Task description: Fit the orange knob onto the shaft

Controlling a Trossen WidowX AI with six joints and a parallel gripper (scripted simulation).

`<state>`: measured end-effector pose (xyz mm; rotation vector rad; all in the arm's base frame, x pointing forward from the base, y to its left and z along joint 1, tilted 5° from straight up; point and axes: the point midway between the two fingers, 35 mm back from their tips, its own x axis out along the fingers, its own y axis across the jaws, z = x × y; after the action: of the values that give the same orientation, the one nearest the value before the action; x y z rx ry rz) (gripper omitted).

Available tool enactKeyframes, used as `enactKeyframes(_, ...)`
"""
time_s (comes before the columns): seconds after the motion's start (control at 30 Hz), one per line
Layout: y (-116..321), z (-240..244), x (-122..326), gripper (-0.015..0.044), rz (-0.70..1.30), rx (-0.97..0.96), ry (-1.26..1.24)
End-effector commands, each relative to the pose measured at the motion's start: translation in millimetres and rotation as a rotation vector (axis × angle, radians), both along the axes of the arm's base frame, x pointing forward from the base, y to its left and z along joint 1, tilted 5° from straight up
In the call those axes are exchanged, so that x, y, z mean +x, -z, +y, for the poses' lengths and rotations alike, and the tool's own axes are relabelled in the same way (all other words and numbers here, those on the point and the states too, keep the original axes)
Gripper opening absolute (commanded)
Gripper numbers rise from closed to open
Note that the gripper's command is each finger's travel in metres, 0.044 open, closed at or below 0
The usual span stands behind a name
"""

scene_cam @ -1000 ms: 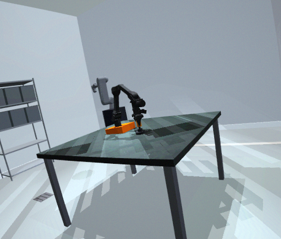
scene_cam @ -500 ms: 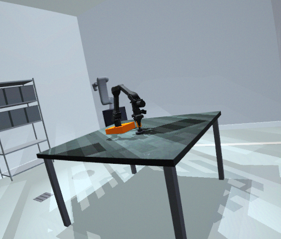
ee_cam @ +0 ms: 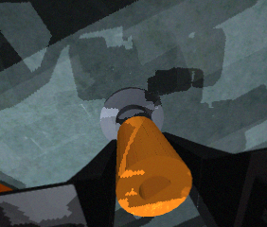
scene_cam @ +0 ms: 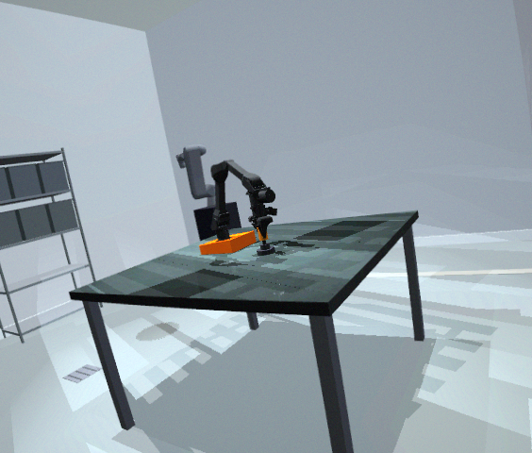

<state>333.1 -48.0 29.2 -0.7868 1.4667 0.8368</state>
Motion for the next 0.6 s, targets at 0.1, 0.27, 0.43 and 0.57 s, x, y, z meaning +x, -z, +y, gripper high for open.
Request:
enactKeyframes(0.1, 0.8, -0.3, 0.2, 0.0000, -0.002, 0.008, -0.170)
enactKeyframes(0.27, 2.1, -0.2, -1.0, 0.0000, -0.002, 0.008, -0.170)
enactKeyframes(0.43, 3.8, -0.3, -0.6, 0.0000, -0.002, 0.008, -0.170)
enactKeyframes(0.57, 3.7, -0.3, -0.5, 0.0000, -0.002, 0.008, -0.170)
